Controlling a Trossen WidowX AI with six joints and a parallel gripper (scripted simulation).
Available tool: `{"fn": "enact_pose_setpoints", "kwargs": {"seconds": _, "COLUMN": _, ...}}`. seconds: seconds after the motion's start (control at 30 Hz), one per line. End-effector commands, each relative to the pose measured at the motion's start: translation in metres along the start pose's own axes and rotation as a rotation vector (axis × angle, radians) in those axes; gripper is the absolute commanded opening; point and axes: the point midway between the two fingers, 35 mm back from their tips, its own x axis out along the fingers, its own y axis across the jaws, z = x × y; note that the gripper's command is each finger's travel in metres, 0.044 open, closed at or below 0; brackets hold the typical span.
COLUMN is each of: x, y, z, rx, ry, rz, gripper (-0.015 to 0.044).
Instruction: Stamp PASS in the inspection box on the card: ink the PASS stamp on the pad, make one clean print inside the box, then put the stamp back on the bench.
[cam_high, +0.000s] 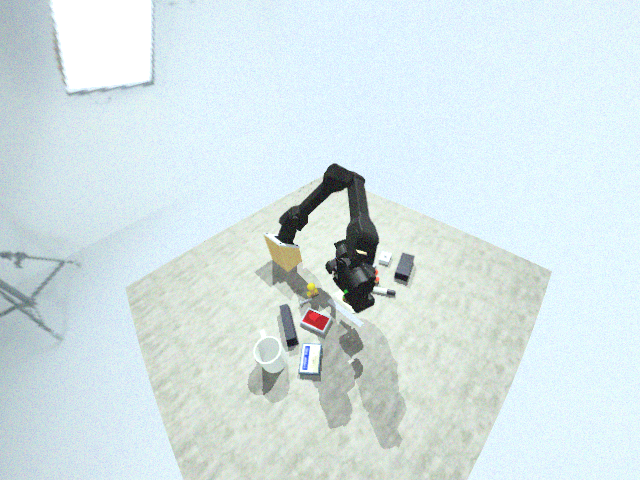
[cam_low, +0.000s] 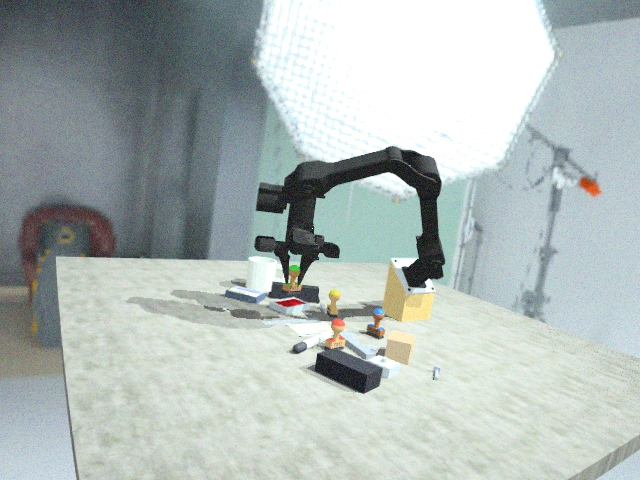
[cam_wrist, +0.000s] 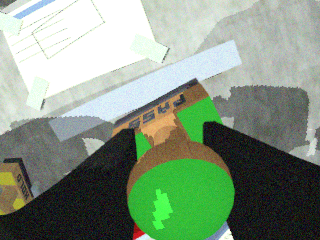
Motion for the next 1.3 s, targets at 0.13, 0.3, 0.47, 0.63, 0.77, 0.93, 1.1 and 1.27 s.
{"fn": "enact_pose_setpoints", "kwargs": {"seconds": 0.13, "x": 0.000, "y": -0.025, "z": -0.029, "rx": -0.001, "ry": 0.003, "rz": -0.002, "gripper": 0.0000}}
{"fn": "enact_pose_setpoints", "kwargs": {"seconds": 0.3, "x": 0.001, "y": -0.035, "z": -0.042, "rx": -0.003, "ry": 0.003, "rz": -0.002, "gripper": 0.0000}}
{"fn": "enact_pose_setpoints", "kwargs": {"seconds": 0.47, "x": 0.005, "y": -0.035, "z": -0.042, "rx": -0.002, "ry": 0.003, "rz": -0.002, "gripper": 0.0000}}
{"fn": "enact_pose_setpoints", "kwargs": {"seconds": 0.63, "x": 0.013, "y": -0.036, "z": -0.042, "rx": -0.002, "ry": 0.003, "rz": -0.003, "gripper": 0.0000}}
{"fn": "enact_pose_setpoints", "kwargs": {"seconds": 0.77, "x": 0.020, "y": -0.037, "z": -0.042, "rx": -0.003, "ry": 0.002, "rz": -0.003, "gripper": 0.0000}}
{"fn": "enact_pose_setpoints", "kwargs": {"seconds": 0.93, "x": 0.028, "y": -0.037, "z": -0.042, "rx": -0.003, "ry": 0.002, "rz": -0.003, "gripper": 0.0000}}
{"fn": "enact_pose_setpoints", "kwargs": {"seconds": 1.1, "x": 0.036, "y": -0.037, "z": -0.042, "rx": -0.003, "ry": 0.002, "rz": -0.003, "gripper": 0.0000}}
{"fn": "enact_pose_setpoints", "kwargs": {"seconds": 1.27, "x": 0.045, "y": -0.037, "z": -0.042, "rx": -0.003, "ry": 0.001, "rz": -0.002, "gripper": 0.0000}}
